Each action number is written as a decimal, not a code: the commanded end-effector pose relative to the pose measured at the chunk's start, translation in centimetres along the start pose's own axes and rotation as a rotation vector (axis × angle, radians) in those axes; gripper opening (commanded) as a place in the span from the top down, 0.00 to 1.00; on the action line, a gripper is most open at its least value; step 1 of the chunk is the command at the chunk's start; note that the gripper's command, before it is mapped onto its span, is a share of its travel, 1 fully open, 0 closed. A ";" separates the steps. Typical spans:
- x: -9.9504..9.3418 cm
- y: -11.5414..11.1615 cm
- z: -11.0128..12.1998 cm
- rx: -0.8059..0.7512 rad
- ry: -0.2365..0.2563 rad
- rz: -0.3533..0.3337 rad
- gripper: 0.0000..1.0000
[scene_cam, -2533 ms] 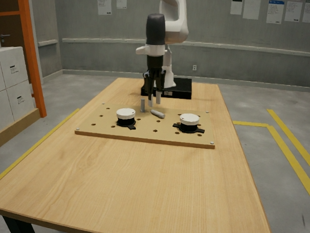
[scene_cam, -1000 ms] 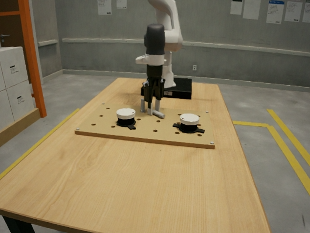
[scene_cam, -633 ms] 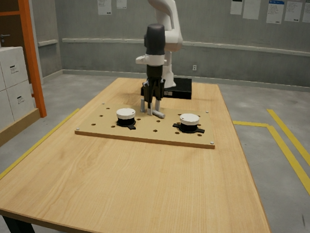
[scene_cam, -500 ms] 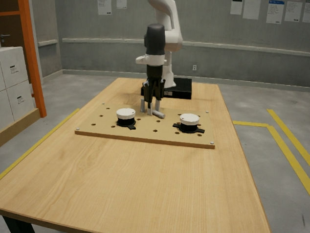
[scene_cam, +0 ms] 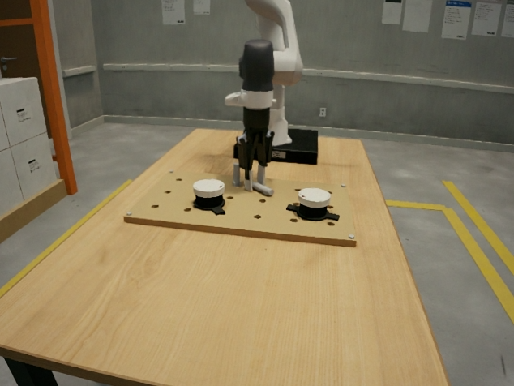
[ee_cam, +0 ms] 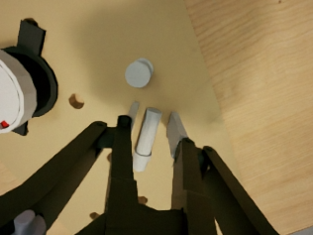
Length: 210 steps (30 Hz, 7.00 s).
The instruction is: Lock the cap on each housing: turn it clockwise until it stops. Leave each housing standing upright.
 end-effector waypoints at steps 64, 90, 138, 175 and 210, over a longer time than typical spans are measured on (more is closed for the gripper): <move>0.0 -0.1 -0.1 0.003 0.003 -0.002 0.90; -0.1 -0.1 -0.1 0.003 0.003 -0.002 0.90; -4.4 -0.1 -0.1 0.004 0.003 -0.002 0.90; -11.6 -0.1 -0.1 0.004 0.003 -0.002 0.90; -15.0 -0.1 -0.1 0.004 0.003 -0.002 0.90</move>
Point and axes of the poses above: the point where the finger pads meet when closed, its own x axis out along the fingers, its own z axis across the jaws, y = z × x, the point moved 5 cm from there along -x, back along the fingers, and after that the axes turned 3 degrees about -x, right-handed, at the moved point
